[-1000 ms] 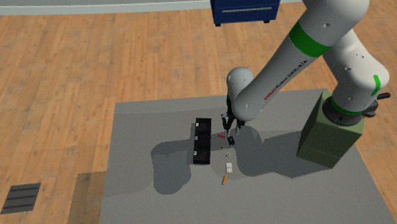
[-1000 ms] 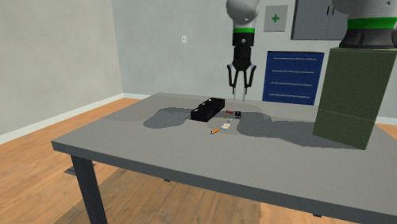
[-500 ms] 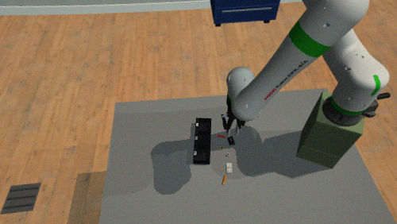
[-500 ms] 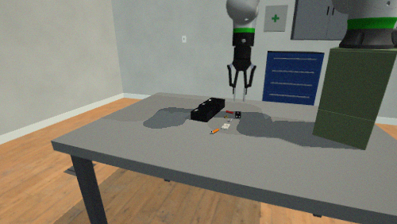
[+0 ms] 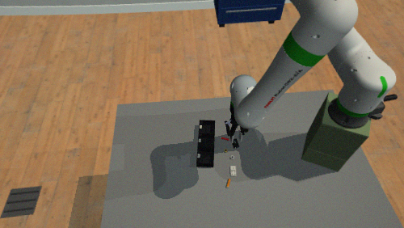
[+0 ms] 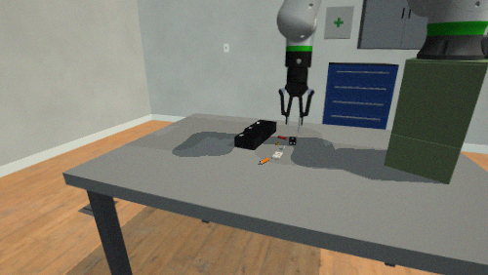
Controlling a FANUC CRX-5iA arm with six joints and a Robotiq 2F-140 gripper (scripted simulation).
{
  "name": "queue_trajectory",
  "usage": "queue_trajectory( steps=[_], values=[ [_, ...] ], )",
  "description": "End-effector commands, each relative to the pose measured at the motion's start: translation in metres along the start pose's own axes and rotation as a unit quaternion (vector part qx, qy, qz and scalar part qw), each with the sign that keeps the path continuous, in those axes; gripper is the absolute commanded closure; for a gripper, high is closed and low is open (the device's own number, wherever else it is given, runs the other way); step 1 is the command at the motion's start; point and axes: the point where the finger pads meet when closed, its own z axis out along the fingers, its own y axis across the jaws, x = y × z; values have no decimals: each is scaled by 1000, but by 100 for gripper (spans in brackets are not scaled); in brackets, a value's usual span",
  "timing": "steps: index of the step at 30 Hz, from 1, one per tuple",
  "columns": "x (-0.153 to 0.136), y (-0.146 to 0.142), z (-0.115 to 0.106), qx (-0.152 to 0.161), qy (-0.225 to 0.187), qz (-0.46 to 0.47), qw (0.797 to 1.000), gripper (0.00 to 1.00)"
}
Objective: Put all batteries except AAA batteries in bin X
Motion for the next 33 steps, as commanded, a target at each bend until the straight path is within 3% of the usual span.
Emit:
queue_trajectory(
  steps=[1,6,31,32,33],
  values=[
    [0,-1,12,0,0,0,1000,75],
    [0,-1,30,0,0,0,1000,75],
    [0,0,42,0,0,0,1000,75],
    [0,0,42,0,0,0,1000,87],
    [0,0,42,0,0,0,1000,87]
  ],
)
